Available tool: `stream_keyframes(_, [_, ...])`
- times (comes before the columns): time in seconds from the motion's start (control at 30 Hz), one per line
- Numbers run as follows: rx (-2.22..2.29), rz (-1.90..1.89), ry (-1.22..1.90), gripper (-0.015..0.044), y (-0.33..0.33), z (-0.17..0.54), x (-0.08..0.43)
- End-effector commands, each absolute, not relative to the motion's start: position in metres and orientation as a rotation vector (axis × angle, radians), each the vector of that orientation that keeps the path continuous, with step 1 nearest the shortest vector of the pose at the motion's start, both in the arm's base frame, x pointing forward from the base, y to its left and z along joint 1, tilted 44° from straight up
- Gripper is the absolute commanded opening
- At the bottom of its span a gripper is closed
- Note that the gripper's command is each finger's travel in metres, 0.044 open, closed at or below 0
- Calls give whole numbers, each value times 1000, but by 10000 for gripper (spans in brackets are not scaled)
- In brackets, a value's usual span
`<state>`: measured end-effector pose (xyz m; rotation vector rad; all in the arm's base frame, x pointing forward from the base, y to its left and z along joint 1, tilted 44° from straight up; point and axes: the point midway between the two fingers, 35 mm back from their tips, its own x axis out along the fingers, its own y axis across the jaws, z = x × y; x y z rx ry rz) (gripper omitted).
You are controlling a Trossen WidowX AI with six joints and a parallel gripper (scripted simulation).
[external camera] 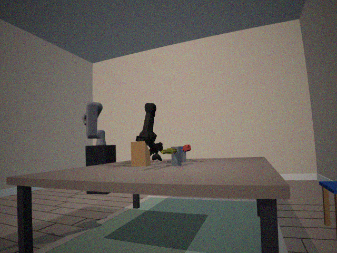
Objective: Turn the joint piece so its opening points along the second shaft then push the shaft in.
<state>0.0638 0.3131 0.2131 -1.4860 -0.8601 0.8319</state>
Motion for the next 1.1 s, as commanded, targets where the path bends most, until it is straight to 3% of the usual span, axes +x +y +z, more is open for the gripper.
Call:
stream_keyframes(0.0, [-1482,834,-857,426,313,213,64])
stream_keyframes(1.07, [-817,1146,-243,440,330,273,73])
